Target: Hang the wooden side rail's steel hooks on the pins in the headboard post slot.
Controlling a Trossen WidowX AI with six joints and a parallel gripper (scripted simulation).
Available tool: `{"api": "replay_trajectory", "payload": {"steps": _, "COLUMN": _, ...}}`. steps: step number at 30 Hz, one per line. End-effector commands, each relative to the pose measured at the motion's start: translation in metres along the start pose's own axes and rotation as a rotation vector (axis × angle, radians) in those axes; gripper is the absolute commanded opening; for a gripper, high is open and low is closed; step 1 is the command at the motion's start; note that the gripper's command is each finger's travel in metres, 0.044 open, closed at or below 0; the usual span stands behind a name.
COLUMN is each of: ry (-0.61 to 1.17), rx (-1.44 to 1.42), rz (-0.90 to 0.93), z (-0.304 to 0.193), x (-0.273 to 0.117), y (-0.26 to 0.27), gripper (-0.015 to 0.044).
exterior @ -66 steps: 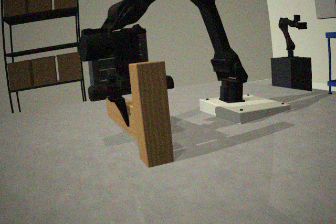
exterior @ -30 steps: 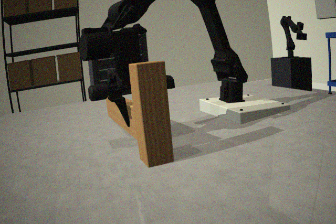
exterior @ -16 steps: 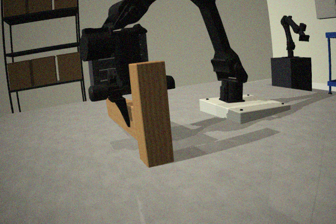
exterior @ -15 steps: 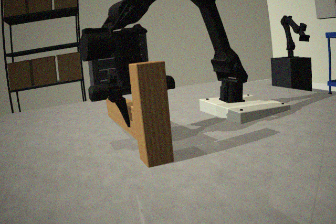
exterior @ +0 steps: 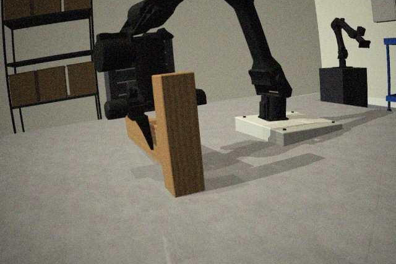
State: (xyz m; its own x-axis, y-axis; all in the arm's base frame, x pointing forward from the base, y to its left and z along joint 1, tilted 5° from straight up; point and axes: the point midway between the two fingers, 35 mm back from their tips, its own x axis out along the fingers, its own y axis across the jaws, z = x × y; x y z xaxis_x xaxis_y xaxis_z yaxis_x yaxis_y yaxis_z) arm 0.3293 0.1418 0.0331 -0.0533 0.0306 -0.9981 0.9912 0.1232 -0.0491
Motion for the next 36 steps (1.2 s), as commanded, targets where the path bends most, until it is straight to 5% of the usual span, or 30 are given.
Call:
{"api": "replay_trajectory", "payload": {"steps": 1, "ry": 0.004, "rx": 0.005, "rz": 0.004, "z": -0.0011, "x": -0.0008, "y": 0.0011, "gripper": 0.0}}
{"api": "replay_trajectory", "payload": {"steps": 36, "ry": 0.004, "rx": 0.005, "rz": 0.004, "z": -0.0011, "x": 0.005, "y": 0.0011, "gripper": 0.0}}
